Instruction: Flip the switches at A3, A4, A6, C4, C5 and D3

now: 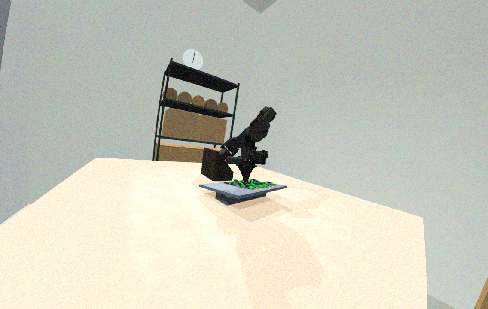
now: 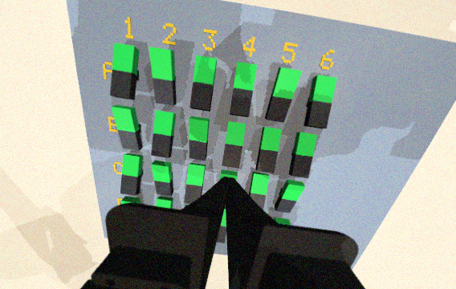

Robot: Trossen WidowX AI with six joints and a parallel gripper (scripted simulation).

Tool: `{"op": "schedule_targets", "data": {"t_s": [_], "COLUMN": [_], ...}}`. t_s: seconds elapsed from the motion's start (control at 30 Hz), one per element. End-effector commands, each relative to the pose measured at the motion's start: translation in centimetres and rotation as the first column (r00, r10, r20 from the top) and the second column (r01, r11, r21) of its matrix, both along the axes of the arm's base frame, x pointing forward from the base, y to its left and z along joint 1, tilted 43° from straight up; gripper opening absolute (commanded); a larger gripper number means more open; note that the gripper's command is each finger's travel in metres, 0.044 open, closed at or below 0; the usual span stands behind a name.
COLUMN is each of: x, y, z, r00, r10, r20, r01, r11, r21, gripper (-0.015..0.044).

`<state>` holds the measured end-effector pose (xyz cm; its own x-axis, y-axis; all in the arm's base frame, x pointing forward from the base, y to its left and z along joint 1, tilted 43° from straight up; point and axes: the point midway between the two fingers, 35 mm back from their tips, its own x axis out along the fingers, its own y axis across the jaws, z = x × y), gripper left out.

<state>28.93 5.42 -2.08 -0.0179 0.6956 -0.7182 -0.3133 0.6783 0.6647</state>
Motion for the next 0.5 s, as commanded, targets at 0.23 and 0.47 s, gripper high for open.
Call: {"op": "schedule_targets", "data": {"t_s": [0.23, 0.47], "x": [0.02, 0.02], "y": [0.15, 0.22], "z": [-0.13, -0.2], "r00": [1.0, 1.0], "r10": [-0.003, -0.003], "r20": [-0.001, -0.001], "r01": [0.003, 0.003], "r11": [1.0, 1.0], "r21": [0.004, 0.004], "gripper": [0.0, 0.0]}}
